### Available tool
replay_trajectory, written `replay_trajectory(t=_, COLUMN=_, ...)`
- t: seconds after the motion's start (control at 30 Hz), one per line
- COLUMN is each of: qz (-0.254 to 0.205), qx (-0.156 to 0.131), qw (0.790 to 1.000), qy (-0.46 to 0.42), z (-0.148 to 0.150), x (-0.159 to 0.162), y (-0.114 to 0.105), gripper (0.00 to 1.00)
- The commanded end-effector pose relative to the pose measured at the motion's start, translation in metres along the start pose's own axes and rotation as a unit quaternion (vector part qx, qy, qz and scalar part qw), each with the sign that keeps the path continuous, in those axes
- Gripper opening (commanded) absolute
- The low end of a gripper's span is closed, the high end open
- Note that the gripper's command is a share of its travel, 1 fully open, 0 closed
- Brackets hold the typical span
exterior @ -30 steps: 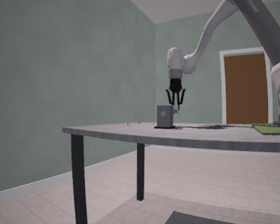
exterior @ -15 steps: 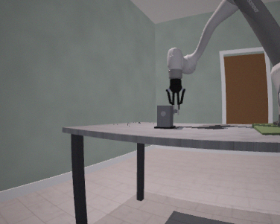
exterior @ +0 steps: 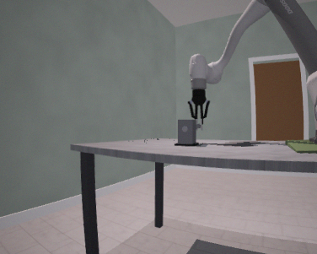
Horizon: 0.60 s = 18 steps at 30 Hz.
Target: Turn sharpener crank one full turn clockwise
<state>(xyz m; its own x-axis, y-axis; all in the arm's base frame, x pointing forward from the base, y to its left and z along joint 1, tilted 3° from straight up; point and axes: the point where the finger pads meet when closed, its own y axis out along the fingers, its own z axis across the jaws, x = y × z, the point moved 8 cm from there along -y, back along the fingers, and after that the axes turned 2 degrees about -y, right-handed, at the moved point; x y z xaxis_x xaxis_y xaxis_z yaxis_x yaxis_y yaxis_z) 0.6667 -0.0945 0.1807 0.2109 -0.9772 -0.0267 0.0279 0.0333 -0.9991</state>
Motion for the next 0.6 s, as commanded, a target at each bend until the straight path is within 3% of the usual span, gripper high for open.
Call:
replay_trajectory(t=0.0, qz=0.000, qx=0.000, qw=1.000, qy=0.000, z=0.0000, x=0.0000, y=-0.0002, gripper=0.00)
replay_trajectory(t=0.57, qz=0.000, qx=0.000, qw=1.000, qy=0.000, z=0.0023, x=0.0001, y=-0.0056, gripper=0.00)
